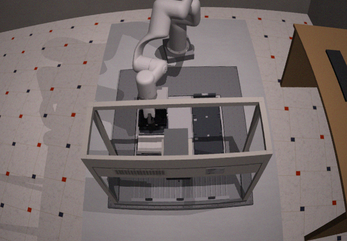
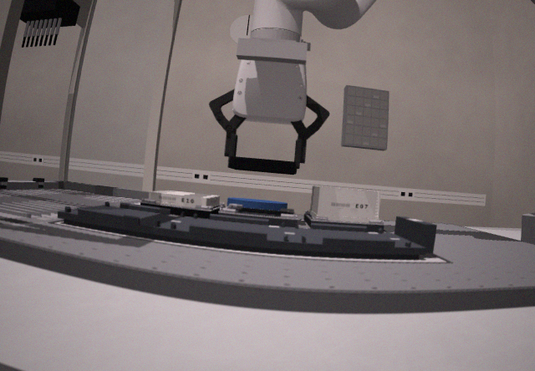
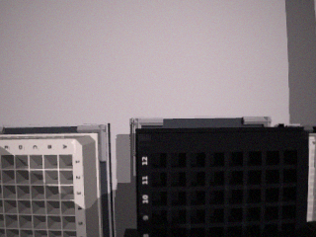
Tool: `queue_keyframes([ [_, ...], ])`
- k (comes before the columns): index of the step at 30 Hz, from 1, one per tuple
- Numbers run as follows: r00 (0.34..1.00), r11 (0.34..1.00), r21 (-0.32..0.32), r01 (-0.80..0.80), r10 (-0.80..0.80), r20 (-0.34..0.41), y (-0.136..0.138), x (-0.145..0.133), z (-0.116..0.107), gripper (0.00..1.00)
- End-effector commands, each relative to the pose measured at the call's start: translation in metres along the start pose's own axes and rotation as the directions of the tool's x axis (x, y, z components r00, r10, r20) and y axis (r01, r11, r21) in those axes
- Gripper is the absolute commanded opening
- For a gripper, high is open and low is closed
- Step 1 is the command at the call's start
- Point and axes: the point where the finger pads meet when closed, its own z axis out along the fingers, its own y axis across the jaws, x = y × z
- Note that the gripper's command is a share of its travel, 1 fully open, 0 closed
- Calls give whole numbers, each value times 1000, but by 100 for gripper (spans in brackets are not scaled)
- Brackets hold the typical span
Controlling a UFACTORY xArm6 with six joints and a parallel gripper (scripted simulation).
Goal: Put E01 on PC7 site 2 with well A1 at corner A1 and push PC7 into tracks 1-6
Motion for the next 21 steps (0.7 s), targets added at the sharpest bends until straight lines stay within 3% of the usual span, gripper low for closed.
queue_keyframes([
  [1,1000,1000,-4,0,0,1,1,0,-10,0],
  [21,1000,1000,-4,0,0,1,1,0,-38,0],
])
